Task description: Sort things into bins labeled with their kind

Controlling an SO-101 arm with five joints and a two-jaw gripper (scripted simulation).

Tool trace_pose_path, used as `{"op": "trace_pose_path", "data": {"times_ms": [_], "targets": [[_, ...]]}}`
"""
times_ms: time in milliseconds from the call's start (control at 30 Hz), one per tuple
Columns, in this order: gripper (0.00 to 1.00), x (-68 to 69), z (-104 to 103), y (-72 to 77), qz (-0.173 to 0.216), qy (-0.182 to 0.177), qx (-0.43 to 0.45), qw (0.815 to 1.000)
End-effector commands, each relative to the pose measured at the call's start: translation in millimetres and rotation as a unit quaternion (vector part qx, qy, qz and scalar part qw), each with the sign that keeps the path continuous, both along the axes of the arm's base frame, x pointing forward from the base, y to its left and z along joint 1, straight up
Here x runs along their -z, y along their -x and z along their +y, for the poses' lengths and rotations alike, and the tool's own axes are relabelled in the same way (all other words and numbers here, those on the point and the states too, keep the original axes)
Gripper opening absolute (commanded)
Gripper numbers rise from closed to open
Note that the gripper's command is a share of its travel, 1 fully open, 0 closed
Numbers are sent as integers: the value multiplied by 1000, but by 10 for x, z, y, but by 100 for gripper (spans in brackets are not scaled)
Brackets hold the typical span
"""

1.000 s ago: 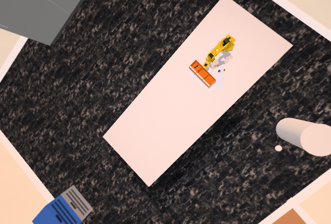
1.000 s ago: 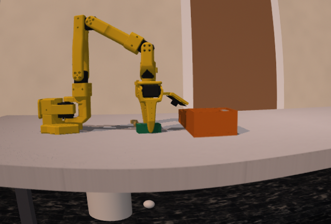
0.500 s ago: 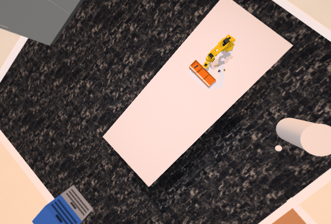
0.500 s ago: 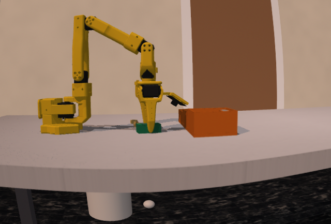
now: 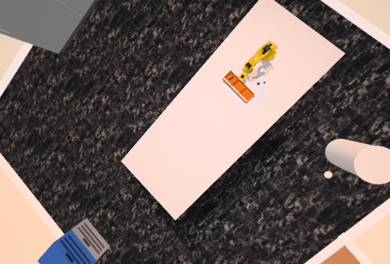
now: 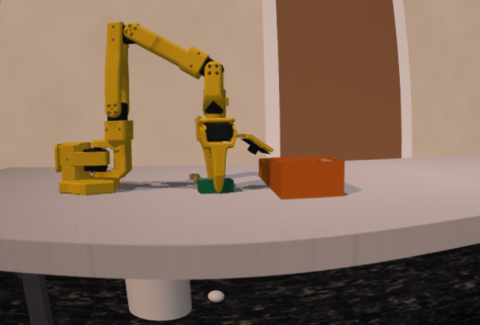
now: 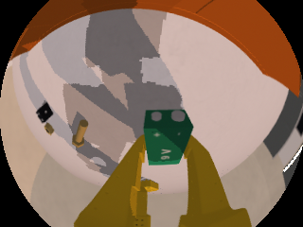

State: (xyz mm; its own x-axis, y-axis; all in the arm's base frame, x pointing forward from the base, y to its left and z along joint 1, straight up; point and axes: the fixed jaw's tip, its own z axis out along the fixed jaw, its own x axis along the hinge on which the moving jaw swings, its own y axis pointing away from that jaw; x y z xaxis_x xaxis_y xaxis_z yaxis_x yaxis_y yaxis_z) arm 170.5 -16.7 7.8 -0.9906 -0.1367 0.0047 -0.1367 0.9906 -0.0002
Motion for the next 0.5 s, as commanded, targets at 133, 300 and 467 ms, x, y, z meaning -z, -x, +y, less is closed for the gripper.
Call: {"op": "trace_pose_path", "data": {"times_ms": [133, 300, 467], "targets": [[0, -24, 11, -32, -10, 1, 0, 1000], [0, -94, 4, -44, -10, 1, 0, 1000], [0, -199, -6, -53, -10, 1, 0, 1000]]}}
